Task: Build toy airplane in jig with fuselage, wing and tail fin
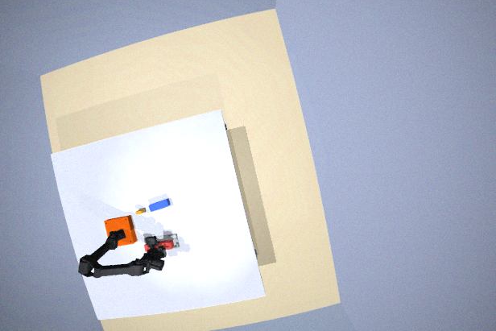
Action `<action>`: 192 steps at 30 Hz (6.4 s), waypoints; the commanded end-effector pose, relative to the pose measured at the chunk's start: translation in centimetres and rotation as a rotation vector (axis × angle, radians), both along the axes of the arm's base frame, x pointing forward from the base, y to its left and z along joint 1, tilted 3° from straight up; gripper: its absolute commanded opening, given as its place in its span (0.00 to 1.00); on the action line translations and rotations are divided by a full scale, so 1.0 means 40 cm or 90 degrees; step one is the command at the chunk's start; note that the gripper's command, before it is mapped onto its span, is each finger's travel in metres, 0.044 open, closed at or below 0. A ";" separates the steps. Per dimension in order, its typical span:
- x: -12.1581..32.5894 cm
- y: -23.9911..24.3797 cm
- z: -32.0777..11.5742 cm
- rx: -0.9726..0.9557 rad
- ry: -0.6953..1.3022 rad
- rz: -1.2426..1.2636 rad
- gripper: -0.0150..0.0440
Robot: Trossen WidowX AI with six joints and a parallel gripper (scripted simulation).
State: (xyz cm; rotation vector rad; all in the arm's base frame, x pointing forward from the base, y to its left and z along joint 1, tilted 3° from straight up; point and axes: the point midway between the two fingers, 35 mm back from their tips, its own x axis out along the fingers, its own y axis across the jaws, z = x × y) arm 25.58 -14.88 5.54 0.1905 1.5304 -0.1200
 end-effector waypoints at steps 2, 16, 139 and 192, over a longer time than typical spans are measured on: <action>-0.003 0.002 -0.029 0.002 0.007 0.002 0.58; -0.004 0.005 -0.085 0.003 0.007 0.002 0.58; 0.222 0.608 -0.009 0.011 -0.004 0.115 1.00; 0.232 0.608 0.057 0.010 -0.004 0.114 0.25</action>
